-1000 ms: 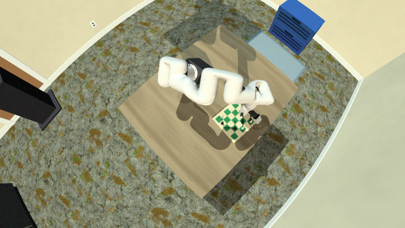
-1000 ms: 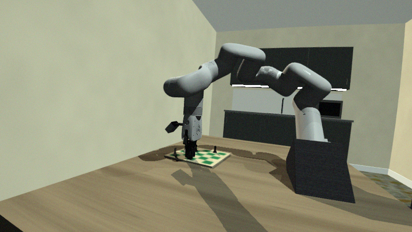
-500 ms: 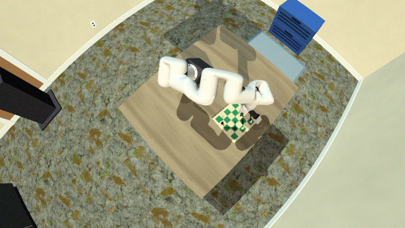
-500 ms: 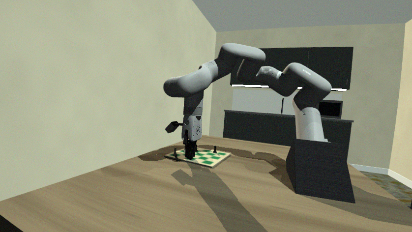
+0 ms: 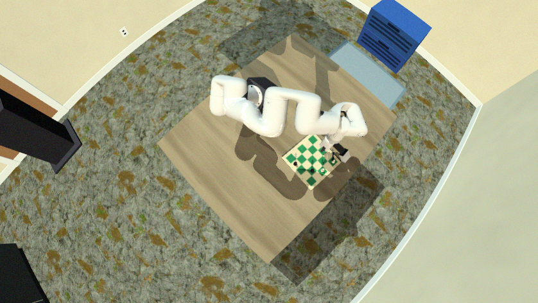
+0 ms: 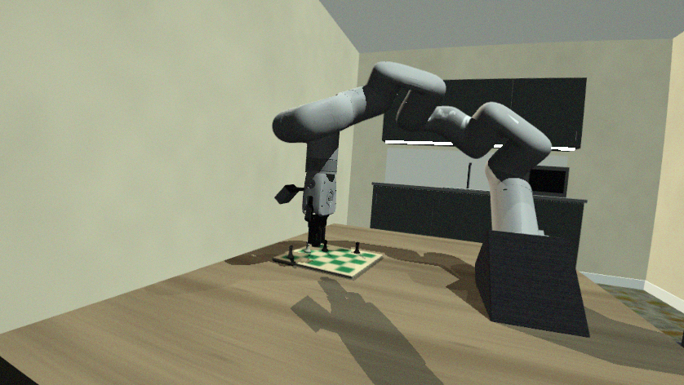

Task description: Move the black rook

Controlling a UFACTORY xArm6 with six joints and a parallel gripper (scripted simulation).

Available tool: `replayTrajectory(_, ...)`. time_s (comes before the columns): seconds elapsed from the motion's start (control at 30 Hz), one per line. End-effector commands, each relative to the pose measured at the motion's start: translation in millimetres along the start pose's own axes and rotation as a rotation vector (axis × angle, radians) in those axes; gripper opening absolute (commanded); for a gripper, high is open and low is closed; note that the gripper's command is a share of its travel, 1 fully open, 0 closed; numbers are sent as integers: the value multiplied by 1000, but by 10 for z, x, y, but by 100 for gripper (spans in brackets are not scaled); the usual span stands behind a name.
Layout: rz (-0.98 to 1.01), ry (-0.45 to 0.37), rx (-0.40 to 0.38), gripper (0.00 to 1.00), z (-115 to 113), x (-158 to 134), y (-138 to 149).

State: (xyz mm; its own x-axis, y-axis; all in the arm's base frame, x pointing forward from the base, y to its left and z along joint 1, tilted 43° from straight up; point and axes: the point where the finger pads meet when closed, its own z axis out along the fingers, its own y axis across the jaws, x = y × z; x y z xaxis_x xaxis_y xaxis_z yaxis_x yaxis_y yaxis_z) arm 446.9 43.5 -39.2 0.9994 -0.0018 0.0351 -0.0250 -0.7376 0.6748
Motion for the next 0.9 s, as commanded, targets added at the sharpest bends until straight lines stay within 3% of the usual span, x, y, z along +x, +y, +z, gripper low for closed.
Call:
replayTrajectory(0.0, 1, 0, -1, 0, -204, 2, 3)
replayTrajectory(0.27, 1, 0, -1, 0, -576, 2, 2)
replayTrajectory(0.7, 2, 1, -1, 0, -593, -10, 15)
replayTrajectory(0.87, 41, 3, -3, 0, -629, -307, 298)
